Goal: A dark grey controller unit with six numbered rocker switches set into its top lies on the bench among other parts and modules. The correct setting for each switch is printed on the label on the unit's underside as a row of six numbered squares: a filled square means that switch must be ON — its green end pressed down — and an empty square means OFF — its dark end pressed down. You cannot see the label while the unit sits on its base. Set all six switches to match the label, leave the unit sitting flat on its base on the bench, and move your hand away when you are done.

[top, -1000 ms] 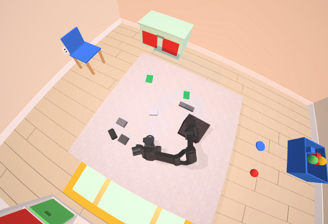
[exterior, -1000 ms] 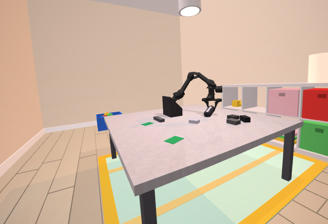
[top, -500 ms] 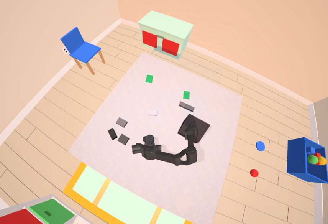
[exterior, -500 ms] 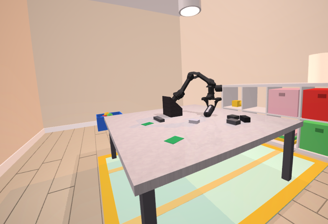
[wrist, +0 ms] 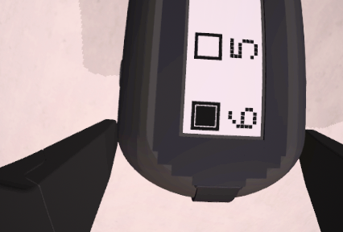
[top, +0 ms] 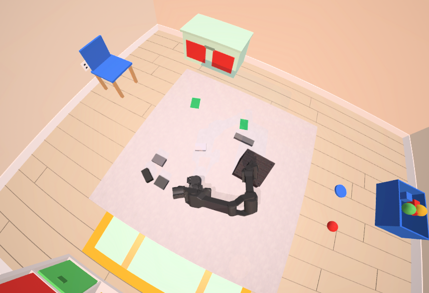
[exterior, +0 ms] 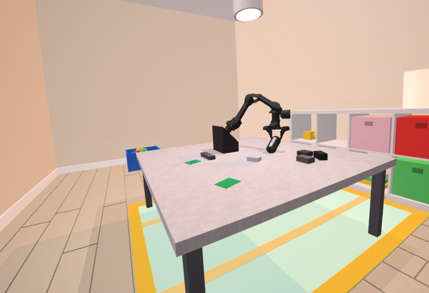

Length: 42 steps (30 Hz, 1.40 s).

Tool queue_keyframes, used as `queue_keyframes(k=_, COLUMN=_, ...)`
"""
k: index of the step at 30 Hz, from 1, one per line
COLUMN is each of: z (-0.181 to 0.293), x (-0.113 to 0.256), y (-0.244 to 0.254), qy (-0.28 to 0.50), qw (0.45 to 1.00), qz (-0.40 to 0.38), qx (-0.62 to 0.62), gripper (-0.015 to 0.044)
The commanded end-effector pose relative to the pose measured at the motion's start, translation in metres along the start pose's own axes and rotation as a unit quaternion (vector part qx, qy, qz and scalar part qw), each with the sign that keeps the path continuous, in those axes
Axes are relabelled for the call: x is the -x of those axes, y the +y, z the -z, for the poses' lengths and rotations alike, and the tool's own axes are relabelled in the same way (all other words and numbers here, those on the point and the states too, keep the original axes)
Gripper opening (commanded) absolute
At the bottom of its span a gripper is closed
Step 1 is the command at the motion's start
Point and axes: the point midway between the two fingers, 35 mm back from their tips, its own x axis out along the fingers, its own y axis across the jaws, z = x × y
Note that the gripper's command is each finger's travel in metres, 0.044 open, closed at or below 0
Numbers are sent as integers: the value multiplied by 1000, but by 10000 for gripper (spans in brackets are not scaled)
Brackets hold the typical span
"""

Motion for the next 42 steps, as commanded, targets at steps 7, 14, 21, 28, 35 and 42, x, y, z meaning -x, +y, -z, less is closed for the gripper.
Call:
queue_keyframes(k=7, z=-9, x=8, y=2, qy=-7, qw=1000, qz=-4, qx=0, gripper=336)
queue_keyframes(k=14, z=-14, x=11, y=2, qy=-7, qw=1000, qz=-4, qx=0, gripper=336)
queue_keyframes(k=21, z=-18, x=15, y=2, qy=-7, qw=1000, qz=-4, qx=0, gripper=336)
queue_keyframes(k=28, z=-23, x=18, y=2, qy=-7, qw=1000, qz=-4, qx=0, gripper=336)
queue_keyframes(k=35, z=-27, x=21, y=2, qy=-8, qw=1000, qz=-4, qx=0, gripper=336)
queue_keyframes(k=42, z=-32, x=24, y=1, qy=-8, qw=1000, qz=-3, qx=0, gripper=336)
